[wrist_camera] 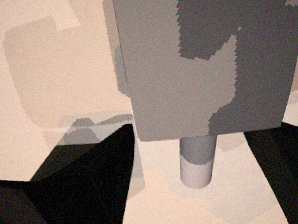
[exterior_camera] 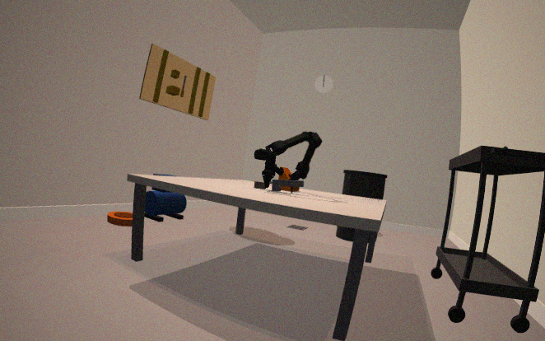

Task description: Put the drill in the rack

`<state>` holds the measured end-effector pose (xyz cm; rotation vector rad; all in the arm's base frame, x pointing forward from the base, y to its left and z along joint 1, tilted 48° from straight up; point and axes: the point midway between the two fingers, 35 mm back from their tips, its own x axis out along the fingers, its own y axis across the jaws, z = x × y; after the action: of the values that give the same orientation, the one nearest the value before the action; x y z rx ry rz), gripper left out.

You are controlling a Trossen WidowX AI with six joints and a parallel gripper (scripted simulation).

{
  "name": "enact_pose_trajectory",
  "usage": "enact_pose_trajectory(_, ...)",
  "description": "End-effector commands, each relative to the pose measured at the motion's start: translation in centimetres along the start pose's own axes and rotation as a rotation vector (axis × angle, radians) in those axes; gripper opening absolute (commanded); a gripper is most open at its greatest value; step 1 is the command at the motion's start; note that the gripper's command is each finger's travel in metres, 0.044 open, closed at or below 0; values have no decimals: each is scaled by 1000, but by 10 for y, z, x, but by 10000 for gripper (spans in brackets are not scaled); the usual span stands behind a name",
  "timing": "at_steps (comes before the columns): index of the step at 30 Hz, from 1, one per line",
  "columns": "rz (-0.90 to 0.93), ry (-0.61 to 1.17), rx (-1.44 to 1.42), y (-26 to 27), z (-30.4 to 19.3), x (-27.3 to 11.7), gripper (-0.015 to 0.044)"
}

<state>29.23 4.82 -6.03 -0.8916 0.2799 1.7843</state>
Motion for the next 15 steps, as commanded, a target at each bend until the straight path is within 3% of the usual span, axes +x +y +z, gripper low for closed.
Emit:
enact_pose_trajectory(1,0,0,0,0,0,0,204)
enact_pose_trajectory(8,0,0,0,0,0,0,20)
enact_pose_trajectory(15,1,-1,1,0,0,0,0)
